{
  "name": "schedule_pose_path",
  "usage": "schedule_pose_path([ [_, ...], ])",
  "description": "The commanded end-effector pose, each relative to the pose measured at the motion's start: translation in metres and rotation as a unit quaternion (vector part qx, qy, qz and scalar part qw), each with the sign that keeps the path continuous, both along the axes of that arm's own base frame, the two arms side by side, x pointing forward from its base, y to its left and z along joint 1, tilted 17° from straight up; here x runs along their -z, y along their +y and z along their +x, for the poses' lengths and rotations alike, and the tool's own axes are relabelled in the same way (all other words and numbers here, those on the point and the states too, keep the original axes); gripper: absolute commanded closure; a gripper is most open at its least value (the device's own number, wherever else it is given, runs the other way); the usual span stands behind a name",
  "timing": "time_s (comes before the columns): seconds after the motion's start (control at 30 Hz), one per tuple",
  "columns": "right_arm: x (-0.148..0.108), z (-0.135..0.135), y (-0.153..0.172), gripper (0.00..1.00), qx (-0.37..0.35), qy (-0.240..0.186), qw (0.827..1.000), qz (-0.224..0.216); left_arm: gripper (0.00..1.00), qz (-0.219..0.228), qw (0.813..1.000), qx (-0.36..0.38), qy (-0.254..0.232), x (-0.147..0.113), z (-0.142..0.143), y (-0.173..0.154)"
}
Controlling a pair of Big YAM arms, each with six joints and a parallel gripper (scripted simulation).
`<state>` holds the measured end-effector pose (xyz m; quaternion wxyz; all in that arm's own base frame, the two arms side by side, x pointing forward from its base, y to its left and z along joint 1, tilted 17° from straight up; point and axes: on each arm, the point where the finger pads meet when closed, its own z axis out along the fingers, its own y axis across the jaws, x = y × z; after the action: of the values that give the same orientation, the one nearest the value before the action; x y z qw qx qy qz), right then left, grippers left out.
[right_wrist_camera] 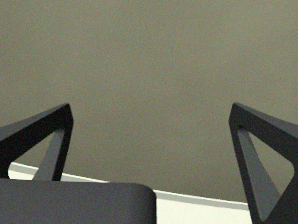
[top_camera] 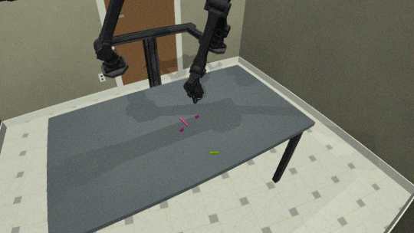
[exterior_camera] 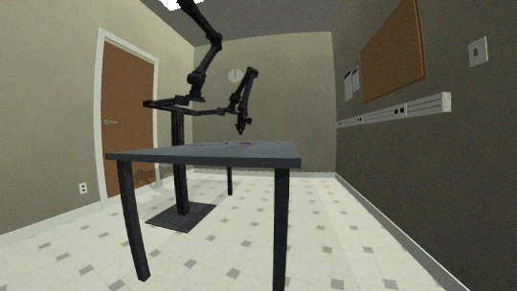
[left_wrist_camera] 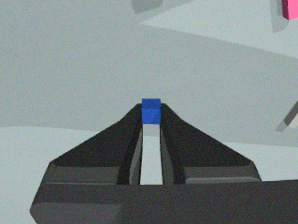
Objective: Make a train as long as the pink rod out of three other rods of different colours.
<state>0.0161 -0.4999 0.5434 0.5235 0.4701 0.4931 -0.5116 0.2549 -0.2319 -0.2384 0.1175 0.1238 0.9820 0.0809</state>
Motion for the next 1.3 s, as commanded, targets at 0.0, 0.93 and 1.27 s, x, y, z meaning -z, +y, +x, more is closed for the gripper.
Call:
schedule_pose_path([
  [0.0,-0.023,-0.011,0.009,0.00,0.011,-0.007,0.999,-0.031,0.96,-0.002,1.000,0.002,-0.003,0.012,0.007,0.001],
  [0.93,-0.023,-0.011,0.009,0.00,0.011,-0.007,0.999,-0.031,0.96,-0.015,1.000,0.003,-0.014,0.047,0.025,-0.004],
  [1.27,-0.023,-0.011,0.009,0.00,0.011,-0.007,0.999,-0.031,0.96,-0.015,1.000,0.003,-0.014,0.047,0.025,-0.004],
])
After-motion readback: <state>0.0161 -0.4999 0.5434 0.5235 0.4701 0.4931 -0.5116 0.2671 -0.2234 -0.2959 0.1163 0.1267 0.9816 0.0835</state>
